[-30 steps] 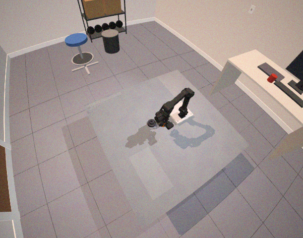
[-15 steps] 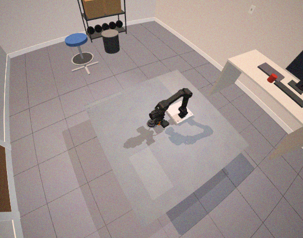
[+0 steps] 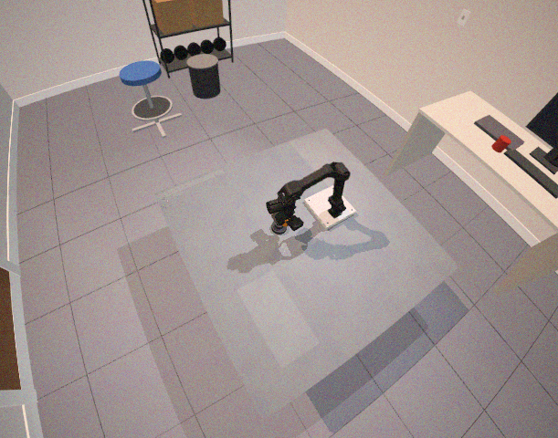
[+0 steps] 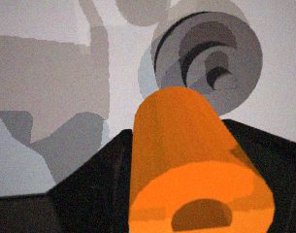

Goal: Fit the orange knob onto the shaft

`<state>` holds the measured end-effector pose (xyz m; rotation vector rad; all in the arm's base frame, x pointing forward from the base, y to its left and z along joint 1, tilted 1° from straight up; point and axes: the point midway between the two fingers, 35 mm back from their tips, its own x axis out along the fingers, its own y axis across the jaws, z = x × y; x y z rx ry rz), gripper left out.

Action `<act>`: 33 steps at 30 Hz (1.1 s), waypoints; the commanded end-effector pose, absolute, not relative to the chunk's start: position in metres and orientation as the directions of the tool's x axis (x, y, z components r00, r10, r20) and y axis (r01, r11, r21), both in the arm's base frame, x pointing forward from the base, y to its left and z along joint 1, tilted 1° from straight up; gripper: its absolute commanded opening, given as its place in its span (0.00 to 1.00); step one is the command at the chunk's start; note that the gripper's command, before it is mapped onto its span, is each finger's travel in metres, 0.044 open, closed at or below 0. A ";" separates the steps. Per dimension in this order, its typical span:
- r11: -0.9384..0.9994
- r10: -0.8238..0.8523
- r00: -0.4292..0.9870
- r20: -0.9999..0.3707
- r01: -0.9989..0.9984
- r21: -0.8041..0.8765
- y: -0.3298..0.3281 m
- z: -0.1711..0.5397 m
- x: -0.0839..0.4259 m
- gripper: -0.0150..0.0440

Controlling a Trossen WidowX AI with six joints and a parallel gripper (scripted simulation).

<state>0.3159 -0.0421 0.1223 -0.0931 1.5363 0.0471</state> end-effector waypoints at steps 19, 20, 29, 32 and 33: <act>0.995 -0.029 0.042 -0.999 -0.092 -0.033 -0.081 0.098 0.325 0.25; 0.995 -0.029 0.042 -0.999 -0.092 -0.033 -0.081 0.095 0.325 0.25; 0.996 -0.029 0.042 -0.999 -0.088 -0.033 -0.080 0.092 0.326 0.25; 0.996 -0.029 0.042 -0.999 -0.088 -0.033 -0.080 0.090 0.326 0.25; 0.996 -0.029 0.042 -0.999 -0.088 -0.033 -0.080 0.089 0.326 0.25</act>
